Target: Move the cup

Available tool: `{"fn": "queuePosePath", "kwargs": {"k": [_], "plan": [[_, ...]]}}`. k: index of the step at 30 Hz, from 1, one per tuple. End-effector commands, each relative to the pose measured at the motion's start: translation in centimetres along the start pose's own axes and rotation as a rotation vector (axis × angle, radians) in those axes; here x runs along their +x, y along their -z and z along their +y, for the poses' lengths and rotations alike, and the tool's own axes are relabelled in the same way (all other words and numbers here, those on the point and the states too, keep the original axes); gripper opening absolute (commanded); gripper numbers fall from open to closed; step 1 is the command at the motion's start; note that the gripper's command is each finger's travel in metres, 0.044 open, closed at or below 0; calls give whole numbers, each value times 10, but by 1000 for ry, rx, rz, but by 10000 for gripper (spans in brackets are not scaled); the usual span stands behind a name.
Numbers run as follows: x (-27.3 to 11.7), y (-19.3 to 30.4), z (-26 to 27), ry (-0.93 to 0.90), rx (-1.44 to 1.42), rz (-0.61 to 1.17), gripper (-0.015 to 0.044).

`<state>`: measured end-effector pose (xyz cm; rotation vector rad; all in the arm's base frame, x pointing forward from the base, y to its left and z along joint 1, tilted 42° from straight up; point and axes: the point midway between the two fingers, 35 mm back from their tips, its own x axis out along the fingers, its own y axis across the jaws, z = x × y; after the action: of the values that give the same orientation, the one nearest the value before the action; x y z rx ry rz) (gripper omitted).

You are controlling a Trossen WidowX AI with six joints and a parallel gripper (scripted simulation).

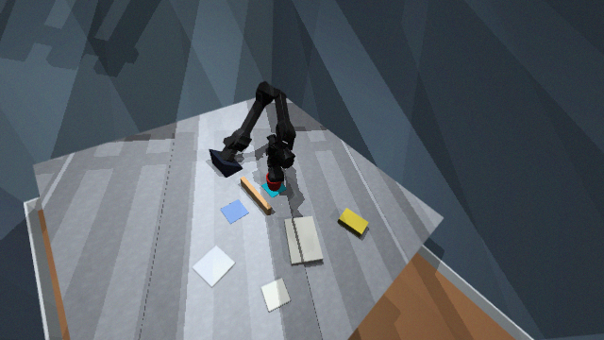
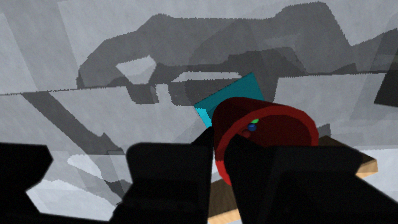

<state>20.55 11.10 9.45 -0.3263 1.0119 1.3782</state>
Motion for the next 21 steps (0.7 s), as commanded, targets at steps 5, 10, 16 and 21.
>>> {"fn": "queuePosePath", "kwargs": {"k": [5,10,16,21], "plan": [[0,0,0,-1,-1,0,105],[0,0,0,-1,-1,0,128],[-4,0,0,0,-1,1,128],[-10,0,-1,0,0,1,128]]}}
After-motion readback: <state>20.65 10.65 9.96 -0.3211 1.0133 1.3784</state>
